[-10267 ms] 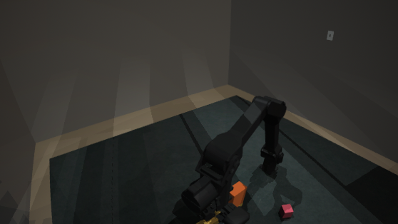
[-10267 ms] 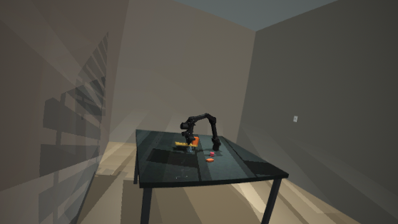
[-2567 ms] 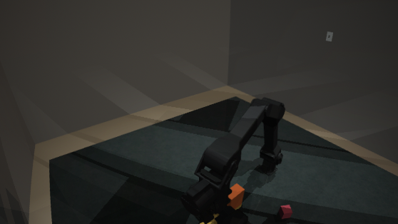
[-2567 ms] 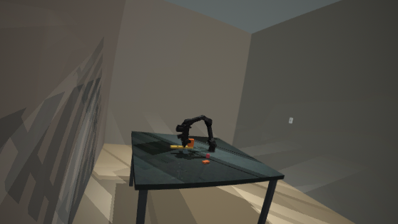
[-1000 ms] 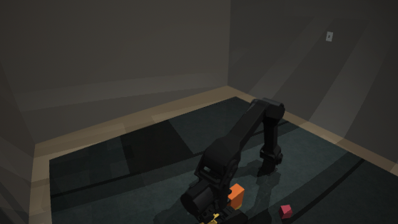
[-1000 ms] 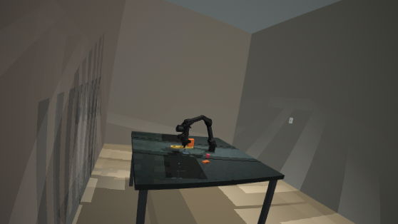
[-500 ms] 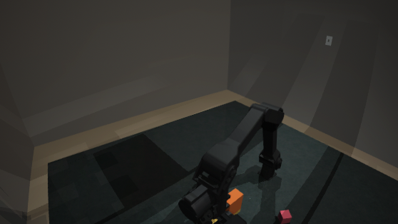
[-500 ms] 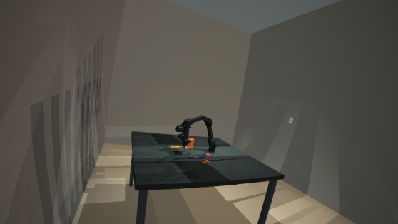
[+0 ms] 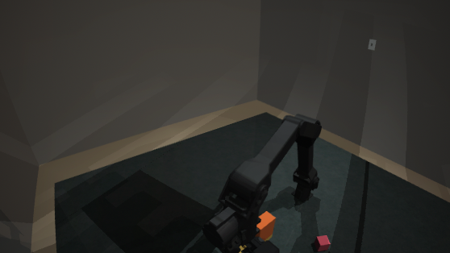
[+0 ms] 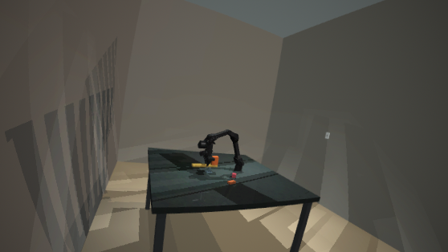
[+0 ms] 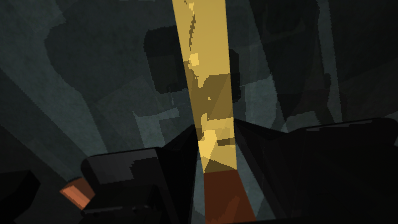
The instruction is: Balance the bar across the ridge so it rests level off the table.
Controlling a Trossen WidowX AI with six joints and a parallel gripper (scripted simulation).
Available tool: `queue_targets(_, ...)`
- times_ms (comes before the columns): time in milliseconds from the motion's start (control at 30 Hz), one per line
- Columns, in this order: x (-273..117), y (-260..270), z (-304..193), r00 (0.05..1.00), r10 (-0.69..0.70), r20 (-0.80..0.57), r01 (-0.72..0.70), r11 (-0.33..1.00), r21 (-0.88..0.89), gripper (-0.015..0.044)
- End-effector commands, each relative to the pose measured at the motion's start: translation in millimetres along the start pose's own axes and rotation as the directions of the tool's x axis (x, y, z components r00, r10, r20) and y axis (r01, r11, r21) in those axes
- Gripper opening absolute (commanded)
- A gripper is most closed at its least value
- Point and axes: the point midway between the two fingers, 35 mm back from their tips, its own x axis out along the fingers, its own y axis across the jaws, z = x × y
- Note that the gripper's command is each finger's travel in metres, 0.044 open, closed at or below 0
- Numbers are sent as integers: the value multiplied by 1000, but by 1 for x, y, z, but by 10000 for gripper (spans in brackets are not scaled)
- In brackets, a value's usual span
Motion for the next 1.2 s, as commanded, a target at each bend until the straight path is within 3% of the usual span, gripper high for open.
queue_targets(0, 0, 0, 0, 1000, 0, 0, 0, 1000, 0, 0)
queue_targets(433, 0, 0, 0, 1000, 0, 0, 0, 1000, 0, 0)
queue_targets(667, 0, 0, 0, 1000, 0, 0, 0, 1000, 0, 167)
queue_targets(1167, 0, 0, 0, 1000, 0, 0, 0, 1000, 0, 168)
